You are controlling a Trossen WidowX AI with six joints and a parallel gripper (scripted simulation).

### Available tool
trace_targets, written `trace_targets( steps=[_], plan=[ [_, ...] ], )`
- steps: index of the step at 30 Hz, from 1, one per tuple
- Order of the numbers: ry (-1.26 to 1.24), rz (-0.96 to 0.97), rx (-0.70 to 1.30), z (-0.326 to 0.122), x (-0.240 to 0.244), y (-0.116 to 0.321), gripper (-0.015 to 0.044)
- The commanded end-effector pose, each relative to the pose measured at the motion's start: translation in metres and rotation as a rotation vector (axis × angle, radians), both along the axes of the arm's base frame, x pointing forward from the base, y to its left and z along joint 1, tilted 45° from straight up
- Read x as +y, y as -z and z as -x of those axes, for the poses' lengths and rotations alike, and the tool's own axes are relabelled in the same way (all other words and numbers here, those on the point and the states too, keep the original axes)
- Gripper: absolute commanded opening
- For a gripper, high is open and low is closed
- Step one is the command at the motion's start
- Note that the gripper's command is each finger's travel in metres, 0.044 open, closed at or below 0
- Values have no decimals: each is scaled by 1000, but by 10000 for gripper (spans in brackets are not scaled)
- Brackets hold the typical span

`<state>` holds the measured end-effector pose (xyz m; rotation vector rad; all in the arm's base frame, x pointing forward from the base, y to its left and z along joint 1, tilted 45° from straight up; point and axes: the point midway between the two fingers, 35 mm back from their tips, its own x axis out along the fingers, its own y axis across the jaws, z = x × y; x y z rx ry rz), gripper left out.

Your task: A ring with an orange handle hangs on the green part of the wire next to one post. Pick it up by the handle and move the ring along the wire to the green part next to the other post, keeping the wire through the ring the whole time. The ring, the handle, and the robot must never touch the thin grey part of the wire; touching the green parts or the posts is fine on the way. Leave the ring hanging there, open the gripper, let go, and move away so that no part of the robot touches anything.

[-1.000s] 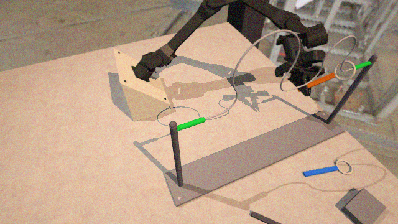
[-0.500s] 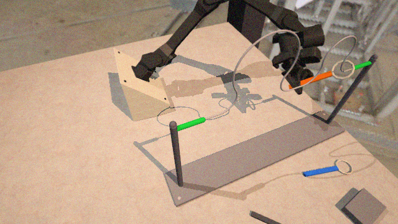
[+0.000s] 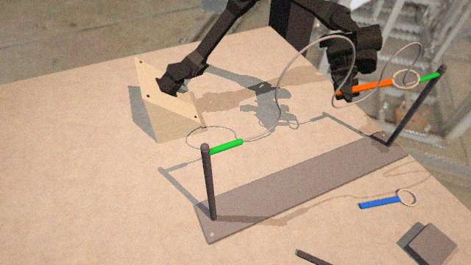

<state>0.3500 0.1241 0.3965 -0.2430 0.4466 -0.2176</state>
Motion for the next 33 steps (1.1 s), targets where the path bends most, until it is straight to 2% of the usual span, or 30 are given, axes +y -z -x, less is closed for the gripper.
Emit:
trace_targets(
  steps=[1, 20, 33],
  plan=[
    [9, 88, 15, 2, -12, -1, -150],
    [39, 519, 65, 11, -63, -36, -150],
    [49, 656, 82, 15, -79, -57, -150]
  ],
)
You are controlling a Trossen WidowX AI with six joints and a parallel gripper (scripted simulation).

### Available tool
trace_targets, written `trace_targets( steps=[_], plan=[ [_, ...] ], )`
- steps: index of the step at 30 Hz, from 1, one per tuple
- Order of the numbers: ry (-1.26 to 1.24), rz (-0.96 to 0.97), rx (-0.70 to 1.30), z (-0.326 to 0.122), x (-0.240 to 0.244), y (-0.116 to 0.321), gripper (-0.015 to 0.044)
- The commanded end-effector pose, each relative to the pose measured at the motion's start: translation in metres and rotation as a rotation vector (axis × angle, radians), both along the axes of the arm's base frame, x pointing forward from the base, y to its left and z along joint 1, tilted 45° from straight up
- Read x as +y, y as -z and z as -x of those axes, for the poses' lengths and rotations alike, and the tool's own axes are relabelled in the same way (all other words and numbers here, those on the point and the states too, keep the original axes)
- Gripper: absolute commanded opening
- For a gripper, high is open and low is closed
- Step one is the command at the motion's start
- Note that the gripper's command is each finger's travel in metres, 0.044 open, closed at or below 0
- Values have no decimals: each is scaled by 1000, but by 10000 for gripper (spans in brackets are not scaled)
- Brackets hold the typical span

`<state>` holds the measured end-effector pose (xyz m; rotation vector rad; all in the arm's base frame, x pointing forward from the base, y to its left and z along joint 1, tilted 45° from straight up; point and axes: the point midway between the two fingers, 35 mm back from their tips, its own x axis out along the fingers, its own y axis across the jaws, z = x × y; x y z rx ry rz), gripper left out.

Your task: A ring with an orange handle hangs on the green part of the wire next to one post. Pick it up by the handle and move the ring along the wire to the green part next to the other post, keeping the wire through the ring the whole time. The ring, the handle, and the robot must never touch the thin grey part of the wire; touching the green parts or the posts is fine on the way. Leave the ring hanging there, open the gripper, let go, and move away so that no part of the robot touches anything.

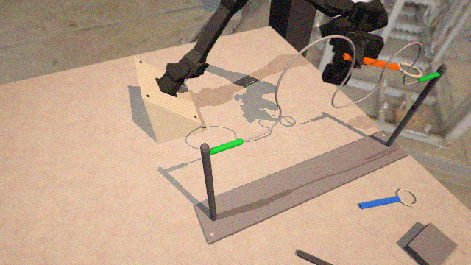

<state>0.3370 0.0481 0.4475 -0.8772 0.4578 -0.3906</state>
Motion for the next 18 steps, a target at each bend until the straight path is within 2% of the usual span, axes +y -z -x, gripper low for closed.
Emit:
trace_targets(
  steps=[1, 18],
  plan=[
    [5, 13, -6, 2, -3, -7, -150],
    [-5, -140, -24, 2, -2, -8, -150]
  ],
)
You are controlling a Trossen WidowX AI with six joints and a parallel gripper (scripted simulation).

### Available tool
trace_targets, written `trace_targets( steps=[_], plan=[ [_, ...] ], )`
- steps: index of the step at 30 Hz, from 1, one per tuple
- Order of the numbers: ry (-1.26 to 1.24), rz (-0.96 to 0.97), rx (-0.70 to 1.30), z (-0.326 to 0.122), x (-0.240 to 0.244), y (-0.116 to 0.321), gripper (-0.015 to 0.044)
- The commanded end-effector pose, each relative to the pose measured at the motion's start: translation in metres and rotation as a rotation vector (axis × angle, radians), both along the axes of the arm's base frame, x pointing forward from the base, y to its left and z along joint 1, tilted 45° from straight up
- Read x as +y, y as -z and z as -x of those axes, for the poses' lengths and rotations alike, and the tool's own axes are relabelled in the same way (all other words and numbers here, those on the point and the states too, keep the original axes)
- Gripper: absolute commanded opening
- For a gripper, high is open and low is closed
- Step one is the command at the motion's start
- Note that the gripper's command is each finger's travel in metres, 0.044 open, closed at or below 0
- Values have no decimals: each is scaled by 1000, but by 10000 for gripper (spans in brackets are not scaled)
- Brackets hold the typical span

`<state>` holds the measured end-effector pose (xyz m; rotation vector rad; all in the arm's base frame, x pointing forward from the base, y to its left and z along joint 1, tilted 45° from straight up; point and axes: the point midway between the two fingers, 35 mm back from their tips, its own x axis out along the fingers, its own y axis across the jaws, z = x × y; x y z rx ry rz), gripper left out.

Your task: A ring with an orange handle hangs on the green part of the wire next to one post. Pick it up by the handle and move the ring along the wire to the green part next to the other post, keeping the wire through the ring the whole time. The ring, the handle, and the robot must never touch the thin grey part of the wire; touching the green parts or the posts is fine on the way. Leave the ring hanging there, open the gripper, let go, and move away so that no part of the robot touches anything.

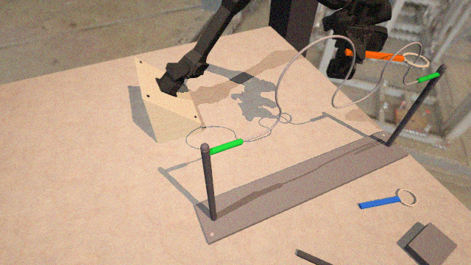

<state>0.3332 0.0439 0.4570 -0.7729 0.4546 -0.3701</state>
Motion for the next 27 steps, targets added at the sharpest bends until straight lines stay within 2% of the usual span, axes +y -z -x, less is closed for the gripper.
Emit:
trace_targets(
  steps=[1, 27],
  plan=[
    [-4, -55, -6, -2, 3, 2, -150],
    [-44, -593, -69, -6, 29, 16, -150]
  ],
)
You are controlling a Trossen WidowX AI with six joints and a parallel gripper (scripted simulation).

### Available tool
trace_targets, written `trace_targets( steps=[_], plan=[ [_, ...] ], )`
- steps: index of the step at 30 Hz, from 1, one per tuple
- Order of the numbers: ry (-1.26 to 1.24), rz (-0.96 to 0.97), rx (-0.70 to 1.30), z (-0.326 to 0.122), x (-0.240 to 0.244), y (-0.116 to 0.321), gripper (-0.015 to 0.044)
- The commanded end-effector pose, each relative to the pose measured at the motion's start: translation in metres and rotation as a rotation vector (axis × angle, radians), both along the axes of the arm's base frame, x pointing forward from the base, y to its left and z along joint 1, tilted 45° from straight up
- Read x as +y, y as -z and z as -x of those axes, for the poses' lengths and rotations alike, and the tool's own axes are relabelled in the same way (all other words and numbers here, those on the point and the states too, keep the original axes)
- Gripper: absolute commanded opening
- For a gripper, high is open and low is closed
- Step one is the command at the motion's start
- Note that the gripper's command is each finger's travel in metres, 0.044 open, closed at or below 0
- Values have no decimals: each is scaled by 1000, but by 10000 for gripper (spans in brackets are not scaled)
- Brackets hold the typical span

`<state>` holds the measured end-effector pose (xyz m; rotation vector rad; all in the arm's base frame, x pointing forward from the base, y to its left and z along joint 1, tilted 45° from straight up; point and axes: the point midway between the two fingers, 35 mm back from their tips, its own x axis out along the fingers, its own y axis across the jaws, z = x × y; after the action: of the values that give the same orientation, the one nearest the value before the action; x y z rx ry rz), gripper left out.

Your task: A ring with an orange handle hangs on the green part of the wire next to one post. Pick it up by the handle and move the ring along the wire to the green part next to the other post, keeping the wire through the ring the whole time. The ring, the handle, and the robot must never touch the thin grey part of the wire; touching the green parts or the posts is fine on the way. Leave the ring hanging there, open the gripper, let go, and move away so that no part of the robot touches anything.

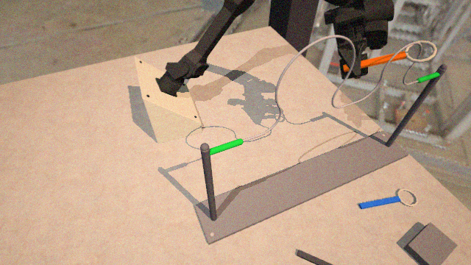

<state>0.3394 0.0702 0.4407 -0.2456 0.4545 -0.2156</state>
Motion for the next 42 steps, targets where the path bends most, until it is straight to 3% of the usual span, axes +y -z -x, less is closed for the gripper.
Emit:
trace_targets(
  steps=[1, 42],
  plan=[
    [-5, -75, -11, 0, 4, -1, -150],
    [-74, -955, -118, -5, 52, -12, -150]
  ],
)
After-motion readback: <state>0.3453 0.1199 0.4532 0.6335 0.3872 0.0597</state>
